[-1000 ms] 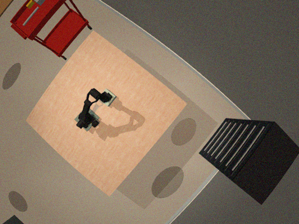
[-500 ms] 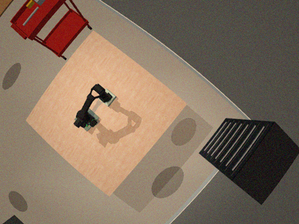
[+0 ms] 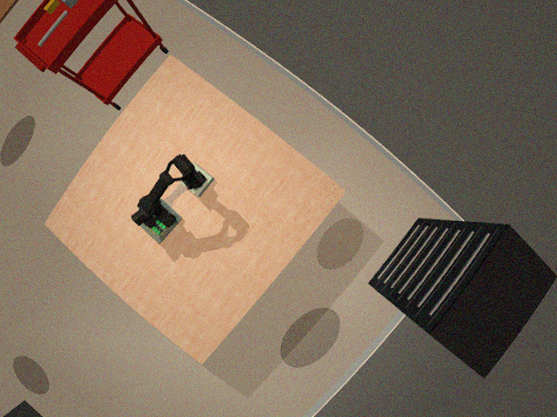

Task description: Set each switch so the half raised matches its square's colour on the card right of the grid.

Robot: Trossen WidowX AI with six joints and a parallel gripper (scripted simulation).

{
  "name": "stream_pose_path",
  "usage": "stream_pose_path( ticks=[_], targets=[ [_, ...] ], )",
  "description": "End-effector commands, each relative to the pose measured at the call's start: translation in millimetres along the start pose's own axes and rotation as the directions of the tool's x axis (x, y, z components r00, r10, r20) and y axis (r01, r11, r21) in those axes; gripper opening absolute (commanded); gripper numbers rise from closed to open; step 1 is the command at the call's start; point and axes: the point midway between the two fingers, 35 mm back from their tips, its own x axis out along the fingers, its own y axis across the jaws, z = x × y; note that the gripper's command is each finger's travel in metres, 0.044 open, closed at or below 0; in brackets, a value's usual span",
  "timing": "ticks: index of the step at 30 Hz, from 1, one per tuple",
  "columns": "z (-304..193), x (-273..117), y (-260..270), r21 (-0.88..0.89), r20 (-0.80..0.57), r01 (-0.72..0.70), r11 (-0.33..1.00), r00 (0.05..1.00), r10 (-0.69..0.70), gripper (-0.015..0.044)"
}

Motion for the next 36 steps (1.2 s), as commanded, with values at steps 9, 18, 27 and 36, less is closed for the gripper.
stream_pose_path(
  ticks=[9,18,27,36],
  targets=[
    [-2.8,21.9,-0.1,-0.004,0.006,-0.004,1.000,1.000,0.004,0.0000],
    [-2.9,34.2,-0.1,-0.004,0.006,-0.004,1.000,1.000,0.004,0.0000],
    [-2.9,35.2,-0.1,-0.004,0.006,-0.004,1.000,1.000,0.004,0.0000],
    [-2.9,35.2,-0.1,-0.004,0.006,-0.004,1.000,1.000,0.004,0.0000]
  ],
)
